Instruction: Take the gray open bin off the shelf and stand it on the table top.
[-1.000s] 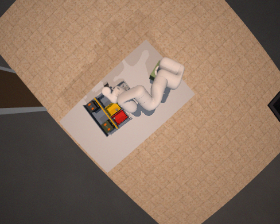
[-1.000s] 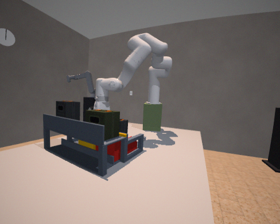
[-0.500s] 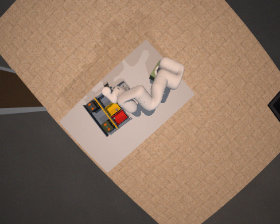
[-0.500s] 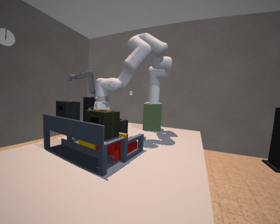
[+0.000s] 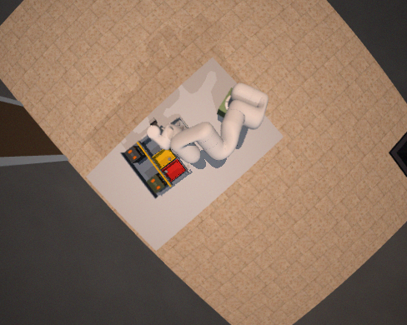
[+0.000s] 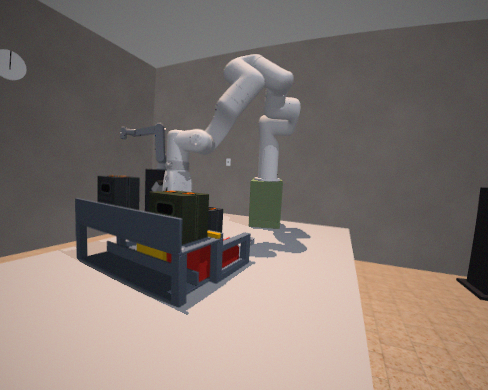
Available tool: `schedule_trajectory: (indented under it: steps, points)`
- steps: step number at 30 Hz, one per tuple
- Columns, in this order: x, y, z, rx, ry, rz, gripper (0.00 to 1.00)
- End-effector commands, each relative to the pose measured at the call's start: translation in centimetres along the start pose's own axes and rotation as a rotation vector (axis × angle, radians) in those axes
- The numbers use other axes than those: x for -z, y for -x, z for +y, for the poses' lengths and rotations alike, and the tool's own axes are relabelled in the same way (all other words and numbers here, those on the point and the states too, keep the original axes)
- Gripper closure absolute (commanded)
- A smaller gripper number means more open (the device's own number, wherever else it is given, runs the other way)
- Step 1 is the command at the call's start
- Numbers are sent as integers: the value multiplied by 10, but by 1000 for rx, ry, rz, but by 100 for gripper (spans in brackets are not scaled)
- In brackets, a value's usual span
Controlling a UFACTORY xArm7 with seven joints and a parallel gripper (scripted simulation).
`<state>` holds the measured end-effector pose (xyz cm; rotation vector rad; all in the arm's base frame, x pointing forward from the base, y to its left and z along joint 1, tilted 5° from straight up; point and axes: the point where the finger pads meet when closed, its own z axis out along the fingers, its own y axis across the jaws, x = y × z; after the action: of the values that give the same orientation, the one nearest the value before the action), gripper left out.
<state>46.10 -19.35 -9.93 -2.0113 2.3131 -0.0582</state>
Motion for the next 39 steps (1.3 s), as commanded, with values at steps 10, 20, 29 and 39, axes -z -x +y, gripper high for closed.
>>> schedule_trajectory:
  steps: [10,20,29,39]
  points:
    - [36,0,-1,0,-3,3,67]
    - [61,0,-1,0,-3,3,67]
    - [56,0,-1,0,-4,2,67]
    - [52,0,-1,0,-3,3,67]
